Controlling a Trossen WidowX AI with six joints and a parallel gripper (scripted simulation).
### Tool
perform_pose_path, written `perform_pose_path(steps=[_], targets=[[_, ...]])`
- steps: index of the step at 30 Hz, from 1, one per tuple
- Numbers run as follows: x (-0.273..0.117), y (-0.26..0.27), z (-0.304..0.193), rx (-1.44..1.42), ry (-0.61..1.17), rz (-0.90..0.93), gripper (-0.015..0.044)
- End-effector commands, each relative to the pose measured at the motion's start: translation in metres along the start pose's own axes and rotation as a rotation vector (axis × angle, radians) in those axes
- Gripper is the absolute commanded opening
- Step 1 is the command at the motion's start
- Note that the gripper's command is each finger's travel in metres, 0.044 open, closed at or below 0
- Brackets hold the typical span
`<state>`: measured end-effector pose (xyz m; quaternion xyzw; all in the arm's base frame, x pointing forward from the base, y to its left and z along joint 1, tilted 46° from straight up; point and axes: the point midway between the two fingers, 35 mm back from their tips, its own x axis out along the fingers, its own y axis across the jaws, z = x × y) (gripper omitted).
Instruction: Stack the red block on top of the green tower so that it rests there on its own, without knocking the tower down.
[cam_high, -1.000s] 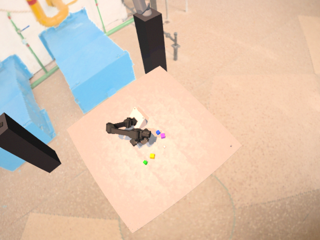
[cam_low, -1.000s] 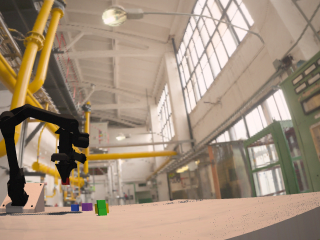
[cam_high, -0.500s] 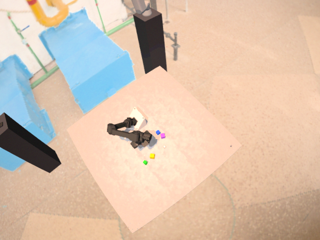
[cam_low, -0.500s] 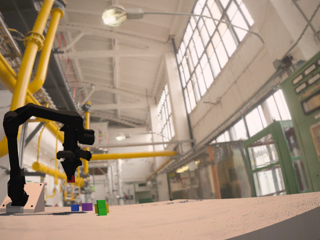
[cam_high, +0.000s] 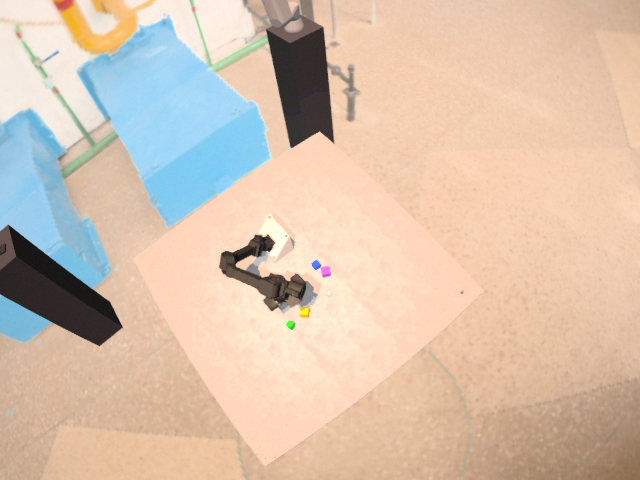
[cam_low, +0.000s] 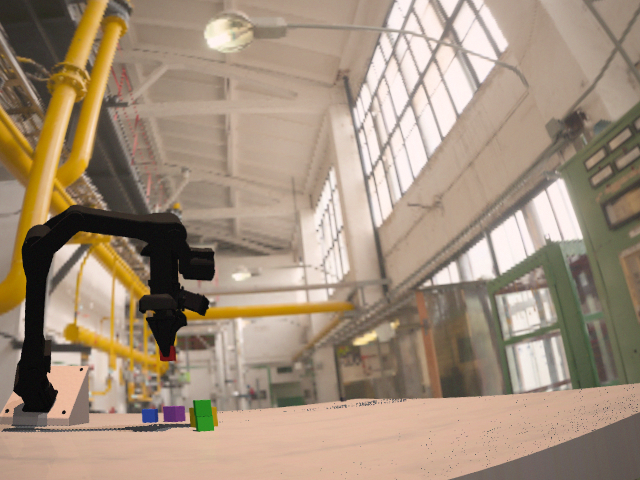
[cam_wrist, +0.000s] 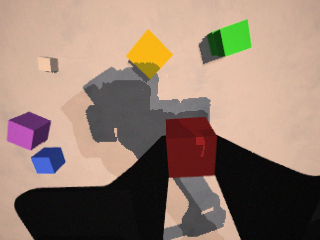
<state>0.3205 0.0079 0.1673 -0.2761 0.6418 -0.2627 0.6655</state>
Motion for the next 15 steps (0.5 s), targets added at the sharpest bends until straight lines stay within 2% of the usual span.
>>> perform_pose_path(steps=[1,15], targets=[[-0.001,-0.012,0.016,-0.001,-0.012,-0.004,0.0000],[0.007,-0.049,0.058,0.000,-0.028,-0.023,0.0000]])
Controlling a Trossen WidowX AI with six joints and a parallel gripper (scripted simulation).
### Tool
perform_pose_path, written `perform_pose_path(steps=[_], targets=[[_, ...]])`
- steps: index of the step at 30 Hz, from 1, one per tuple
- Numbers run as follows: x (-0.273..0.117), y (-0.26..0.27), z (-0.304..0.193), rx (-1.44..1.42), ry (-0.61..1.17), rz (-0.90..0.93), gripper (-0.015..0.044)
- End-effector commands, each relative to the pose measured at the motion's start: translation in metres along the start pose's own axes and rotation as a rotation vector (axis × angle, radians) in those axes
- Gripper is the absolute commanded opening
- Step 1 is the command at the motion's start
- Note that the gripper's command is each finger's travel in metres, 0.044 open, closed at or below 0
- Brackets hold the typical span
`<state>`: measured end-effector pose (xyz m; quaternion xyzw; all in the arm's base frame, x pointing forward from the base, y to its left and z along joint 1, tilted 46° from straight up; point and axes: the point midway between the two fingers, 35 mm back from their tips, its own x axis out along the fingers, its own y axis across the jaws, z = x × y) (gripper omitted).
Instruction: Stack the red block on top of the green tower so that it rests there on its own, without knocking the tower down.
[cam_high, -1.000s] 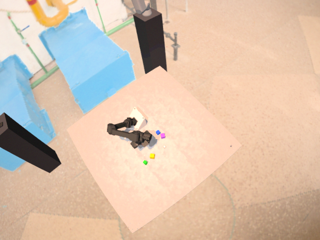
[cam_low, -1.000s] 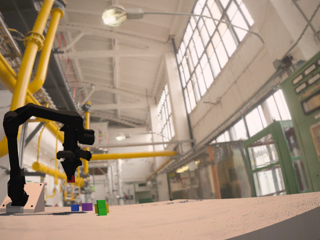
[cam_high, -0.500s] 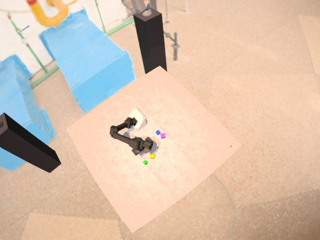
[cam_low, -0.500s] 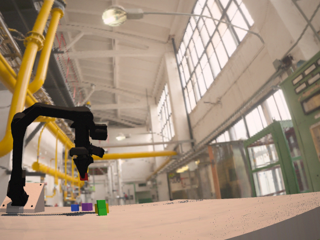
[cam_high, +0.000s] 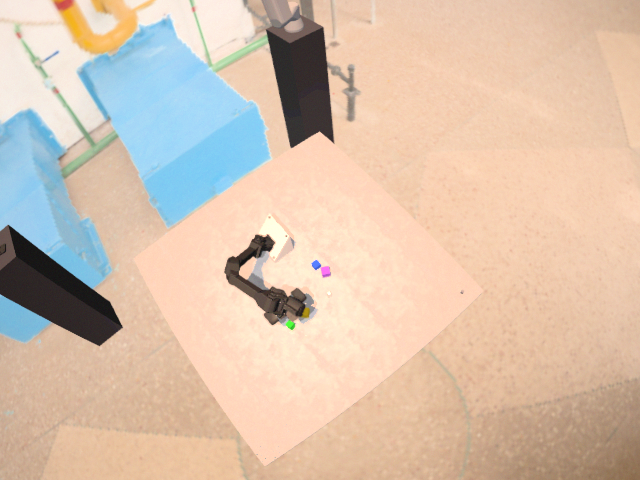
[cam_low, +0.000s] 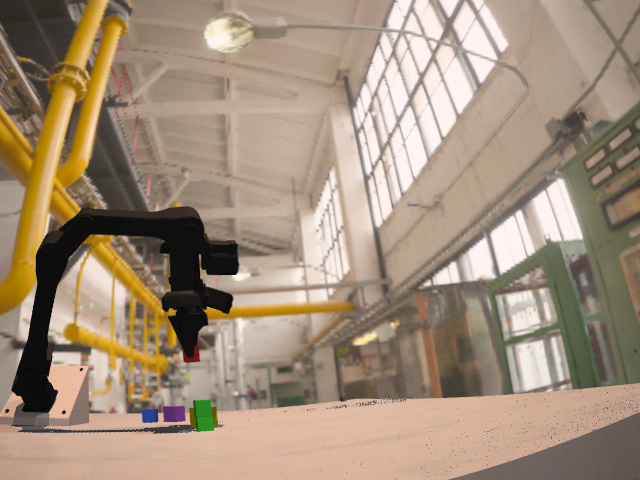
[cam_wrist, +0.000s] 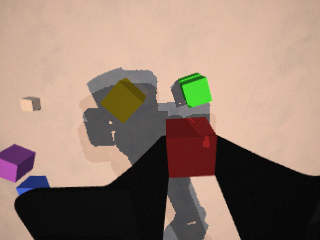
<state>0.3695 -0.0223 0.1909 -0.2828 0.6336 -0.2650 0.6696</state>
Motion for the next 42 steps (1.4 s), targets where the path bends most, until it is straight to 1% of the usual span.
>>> perform_pose_path(steps=[1,6,13,20,29,42], targets=[[0.001,-0.014,0.012,-0.001,-0.010,-0.011,0.0000],[0.003,-0.018,0.016,-0.001,-0.010,-0.014,0.0000],[0.038,-0.018,0.014,0.011,0.039,-0.005,0.0000],[0.042,-0.020,0.014,0.011,0.041,-0.005,0.0000],[0.068,-0.020,0.013,0.011,0.040,-0.006,0.0000],[0.069,-0.020,0.013,0.011,0.040,-0.006,0.0000]])
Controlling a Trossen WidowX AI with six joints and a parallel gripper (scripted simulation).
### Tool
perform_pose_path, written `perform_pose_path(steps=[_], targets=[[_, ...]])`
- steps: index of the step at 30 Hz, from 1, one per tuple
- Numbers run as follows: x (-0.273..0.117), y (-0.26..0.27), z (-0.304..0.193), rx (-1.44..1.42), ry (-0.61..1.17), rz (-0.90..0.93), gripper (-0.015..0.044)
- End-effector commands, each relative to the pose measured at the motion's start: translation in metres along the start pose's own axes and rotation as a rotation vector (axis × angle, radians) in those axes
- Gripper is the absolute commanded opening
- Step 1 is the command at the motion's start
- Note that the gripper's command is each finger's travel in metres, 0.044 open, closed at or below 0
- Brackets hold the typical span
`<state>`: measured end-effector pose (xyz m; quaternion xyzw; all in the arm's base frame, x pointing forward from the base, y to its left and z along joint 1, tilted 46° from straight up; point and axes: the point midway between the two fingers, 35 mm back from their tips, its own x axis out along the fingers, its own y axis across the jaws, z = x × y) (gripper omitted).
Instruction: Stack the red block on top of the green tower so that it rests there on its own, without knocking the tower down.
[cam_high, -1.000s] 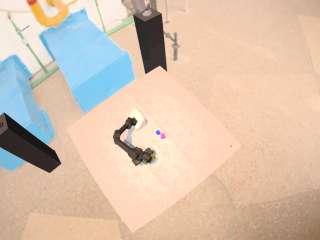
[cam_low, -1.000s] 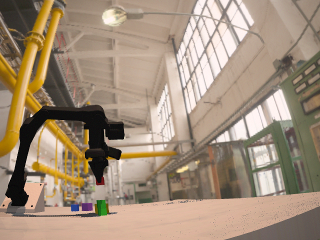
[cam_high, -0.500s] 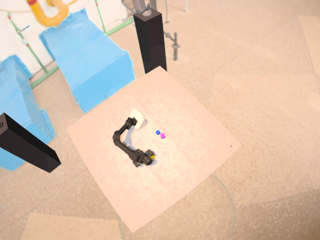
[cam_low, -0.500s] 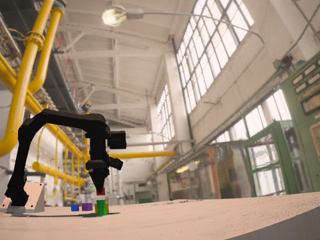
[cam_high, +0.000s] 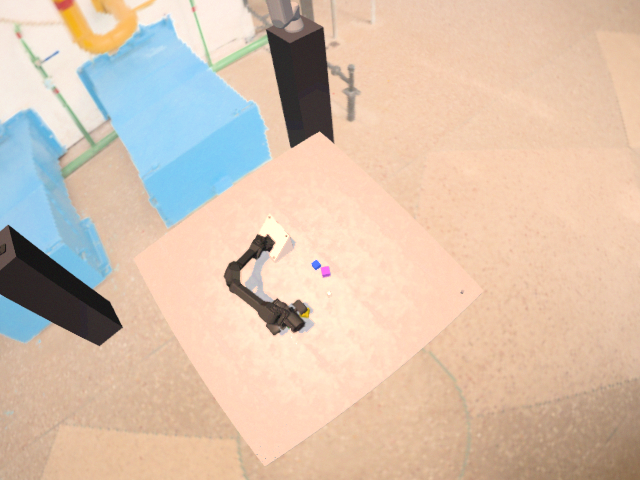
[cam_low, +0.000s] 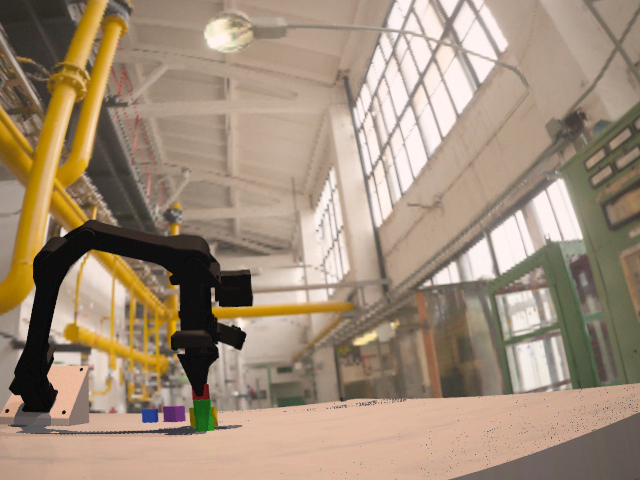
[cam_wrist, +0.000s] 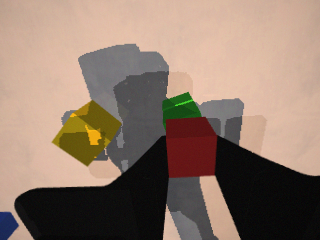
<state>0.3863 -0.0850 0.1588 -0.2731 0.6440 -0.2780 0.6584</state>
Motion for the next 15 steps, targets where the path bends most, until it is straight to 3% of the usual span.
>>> perform_pose_path(steps=[1,15], targets=[[0.0006,0.0006,-0.0002,-0.006,0.000,-0.001,0.0000],[-0.0024,0.0006,-0.0001,-0.006,0.000,0.000,0.0000]])
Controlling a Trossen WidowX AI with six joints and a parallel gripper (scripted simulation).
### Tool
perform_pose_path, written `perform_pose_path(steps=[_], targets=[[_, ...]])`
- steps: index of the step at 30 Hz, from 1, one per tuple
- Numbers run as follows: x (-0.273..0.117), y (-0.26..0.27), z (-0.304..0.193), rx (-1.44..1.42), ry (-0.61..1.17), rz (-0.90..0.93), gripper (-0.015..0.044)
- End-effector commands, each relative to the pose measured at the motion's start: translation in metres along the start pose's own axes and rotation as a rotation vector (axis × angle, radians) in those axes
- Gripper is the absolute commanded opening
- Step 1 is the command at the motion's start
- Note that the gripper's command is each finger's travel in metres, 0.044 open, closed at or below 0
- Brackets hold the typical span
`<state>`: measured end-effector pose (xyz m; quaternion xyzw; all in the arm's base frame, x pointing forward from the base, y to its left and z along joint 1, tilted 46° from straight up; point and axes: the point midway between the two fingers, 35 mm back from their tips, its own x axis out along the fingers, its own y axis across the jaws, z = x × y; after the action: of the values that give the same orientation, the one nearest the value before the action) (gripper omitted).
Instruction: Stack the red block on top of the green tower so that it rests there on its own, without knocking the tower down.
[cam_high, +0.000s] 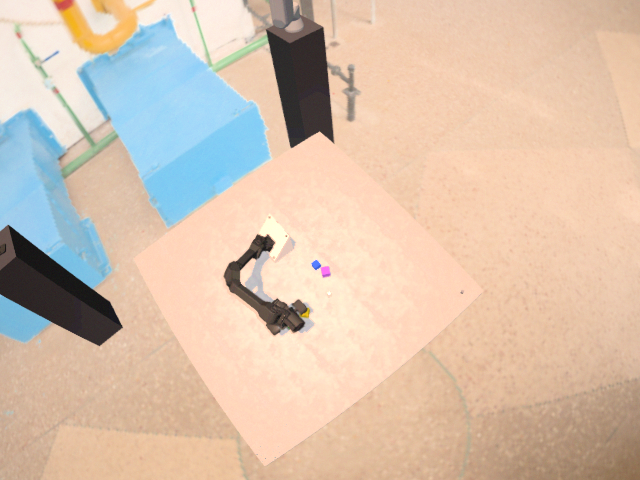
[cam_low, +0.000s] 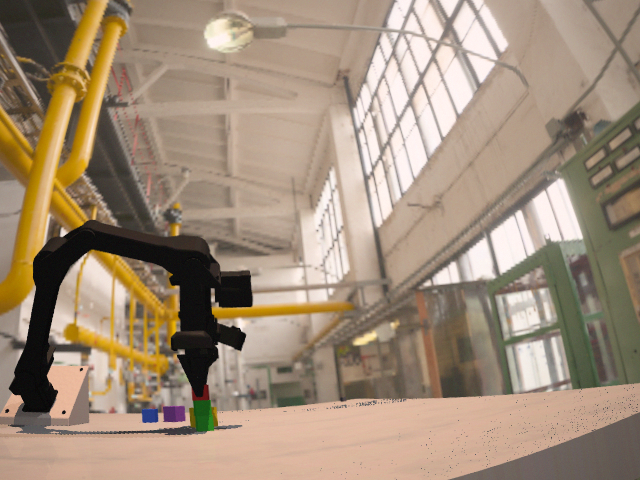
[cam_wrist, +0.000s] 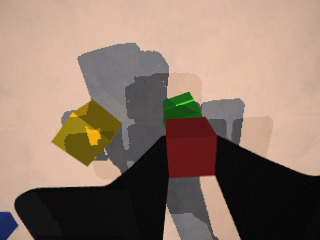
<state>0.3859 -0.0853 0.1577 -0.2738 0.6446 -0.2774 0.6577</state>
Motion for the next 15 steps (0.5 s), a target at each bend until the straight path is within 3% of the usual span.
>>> perform_pose_path(steps=[1,15], targets=[[-0.0057,-0.0001,0.0003,-0.004,-0.001,0.000,0.0000],[-0.0003,0.0000,-0.0003,-0.003,0.002,0.000,0.0368]])
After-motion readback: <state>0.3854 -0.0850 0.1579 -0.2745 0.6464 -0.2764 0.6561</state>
